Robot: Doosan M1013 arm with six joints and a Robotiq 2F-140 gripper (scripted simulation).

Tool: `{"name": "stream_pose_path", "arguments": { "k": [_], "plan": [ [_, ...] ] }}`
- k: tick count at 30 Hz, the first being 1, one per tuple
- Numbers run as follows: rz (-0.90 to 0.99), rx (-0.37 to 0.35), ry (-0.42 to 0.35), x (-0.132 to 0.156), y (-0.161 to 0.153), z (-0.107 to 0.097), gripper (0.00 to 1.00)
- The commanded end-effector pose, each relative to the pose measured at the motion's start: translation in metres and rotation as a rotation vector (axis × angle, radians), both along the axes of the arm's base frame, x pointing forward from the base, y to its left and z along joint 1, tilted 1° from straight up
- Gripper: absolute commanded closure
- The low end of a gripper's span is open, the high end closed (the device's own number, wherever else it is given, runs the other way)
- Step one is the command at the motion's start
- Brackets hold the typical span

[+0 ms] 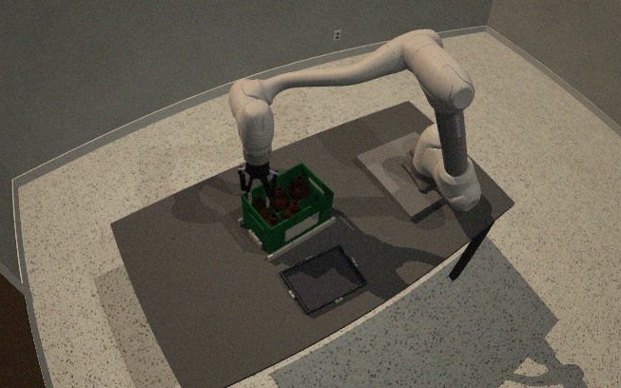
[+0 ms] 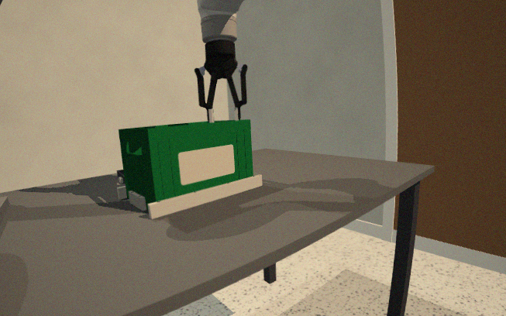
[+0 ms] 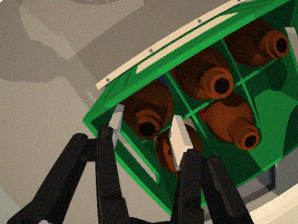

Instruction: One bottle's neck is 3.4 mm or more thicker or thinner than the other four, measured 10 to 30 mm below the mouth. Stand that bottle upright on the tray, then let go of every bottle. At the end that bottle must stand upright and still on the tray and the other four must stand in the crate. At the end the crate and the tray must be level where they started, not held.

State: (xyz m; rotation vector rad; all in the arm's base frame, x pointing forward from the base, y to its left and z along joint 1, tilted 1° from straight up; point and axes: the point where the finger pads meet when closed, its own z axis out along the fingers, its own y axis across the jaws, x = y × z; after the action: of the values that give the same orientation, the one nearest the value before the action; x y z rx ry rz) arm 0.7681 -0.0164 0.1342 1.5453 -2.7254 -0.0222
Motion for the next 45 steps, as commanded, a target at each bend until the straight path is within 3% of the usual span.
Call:
{"name": "stream_pose_path", "arguments": {
  "k": [1, 12, 35, 45],
  "plan": [
    [0.000, 0.000, 0.000, 0.000, 0.000, 0.000, 0.62],
    [0.000, 0.000, 0.000, 0.000, 0.000, 0.009, 0.62],
    [0.000, 0.000, 0.000, 0.001, -0.001, 0.073, 0.62],
    [0.000, 0.000, 0.000, 0.001, -0.001, 0.085, 0.62]
  ]
}}
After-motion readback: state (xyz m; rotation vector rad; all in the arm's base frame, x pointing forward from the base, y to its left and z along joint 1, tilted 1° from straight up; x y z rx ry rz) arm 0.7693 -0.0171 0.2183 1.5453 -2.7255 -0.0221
